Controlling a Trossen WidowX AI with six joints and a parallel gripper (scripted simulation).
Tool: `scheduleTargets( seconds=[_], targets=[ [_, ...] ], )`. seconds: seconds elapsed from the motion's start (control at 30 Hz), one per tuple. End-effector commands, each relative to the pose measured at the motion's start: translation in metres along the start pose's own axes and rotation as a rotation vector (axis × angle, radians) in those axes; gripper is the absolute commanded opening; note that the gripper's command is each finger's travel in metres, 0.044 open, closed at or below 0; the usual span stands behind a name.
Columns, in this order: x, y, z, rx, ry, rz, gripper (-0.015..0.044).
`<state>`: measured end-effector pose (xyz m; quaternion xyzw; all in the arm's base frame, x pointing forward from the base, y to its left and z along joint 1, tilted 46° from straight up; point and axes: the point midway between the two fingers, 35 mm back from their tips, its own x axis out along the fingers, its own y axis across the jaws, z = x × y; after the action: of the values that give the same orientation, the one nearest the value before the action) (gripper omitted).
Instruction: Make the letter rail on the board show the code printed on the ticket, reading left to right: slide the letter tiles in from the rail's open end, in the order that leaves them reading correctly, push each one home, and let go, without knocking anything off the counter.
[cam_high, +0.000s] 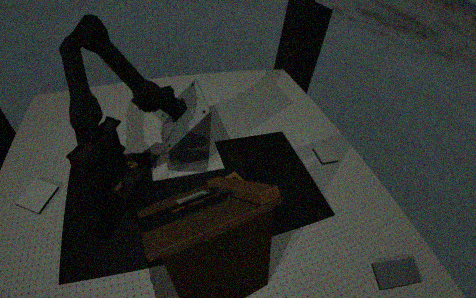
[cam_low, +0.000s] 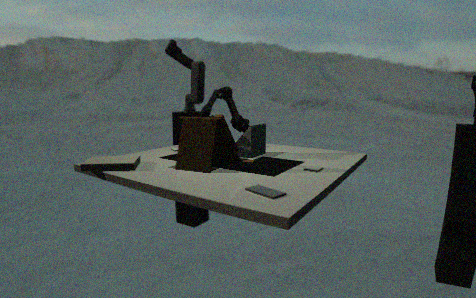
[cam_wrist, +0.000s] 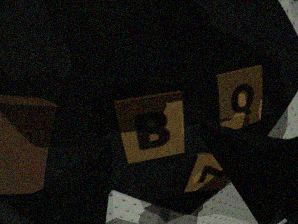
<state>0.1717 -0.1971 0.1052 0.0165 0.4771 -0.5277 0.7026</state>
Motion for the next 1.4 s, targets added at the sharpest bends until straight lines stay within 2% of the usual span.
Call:
scheduleTargets(
  seconds=[0.0,1.37],
  targets=[
    [0.002,0.001,-0.003,-0.007,0.007,0.001,0.0340],
    [0.022,0.000,-0.003,-0.008,0.006,0.001,0.0340]
  ],
)
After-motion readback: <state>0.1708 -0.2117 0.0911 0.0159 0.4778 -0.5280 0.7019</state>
